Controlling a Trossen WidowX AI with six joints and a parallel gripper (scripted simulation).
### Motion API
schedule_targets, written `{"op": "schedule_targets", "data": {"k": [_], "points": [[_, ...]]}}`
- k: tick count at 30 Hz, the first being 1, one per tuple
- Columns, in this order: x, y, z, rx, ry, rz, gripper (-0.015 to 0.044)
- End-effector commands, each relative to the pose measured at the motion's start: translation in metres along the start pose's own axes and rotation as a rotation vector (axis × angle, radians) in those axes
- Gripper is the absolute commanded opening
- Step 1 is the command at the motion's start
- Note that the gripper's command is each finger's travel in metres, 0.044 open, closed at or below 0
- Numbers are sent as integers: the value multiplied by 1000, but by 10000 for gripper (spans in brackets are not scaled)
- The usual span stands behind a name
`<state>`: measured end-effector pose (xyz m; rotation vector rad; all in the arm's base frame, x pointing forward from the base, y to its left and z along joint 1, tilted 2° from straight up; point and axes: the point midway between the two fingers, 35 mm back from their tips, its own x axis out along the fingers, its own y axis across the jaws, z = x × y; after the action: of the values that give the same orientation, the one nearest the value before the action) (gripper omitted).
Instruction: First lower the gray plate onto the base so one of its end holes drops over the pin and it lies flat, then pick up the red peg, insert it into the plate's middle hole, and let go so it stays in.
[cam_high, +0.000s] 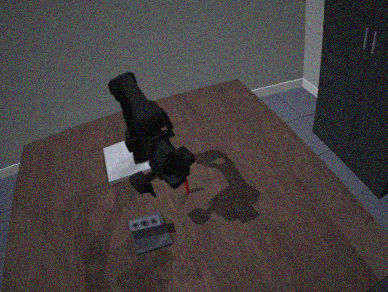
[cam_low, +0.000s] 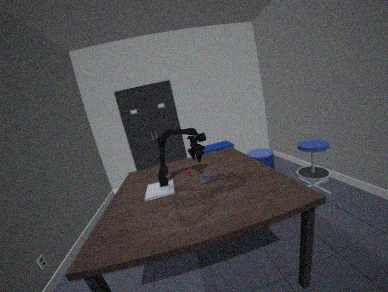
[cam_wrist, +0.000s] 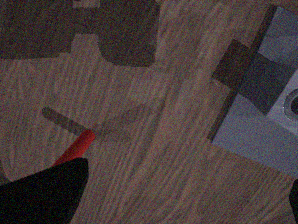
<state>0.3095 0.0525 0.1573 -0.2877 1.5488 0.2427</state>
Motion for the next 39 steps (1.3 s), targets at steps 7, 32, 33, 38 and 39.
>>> {"op": "schedule_targets", "data": {"k": [7, 32, 33, 38, 39], "points": [[-5, 73, -33, 944, -34, 14, 440], [-2, 98, -53, 1415, -28, 23, 440], [-2, 98, -53, 1415, -28, 23, 440], [13, 98, -52, 1415, -28, 23, 440], [21, 98, -52, 1415, -28, 23, 440]]}}
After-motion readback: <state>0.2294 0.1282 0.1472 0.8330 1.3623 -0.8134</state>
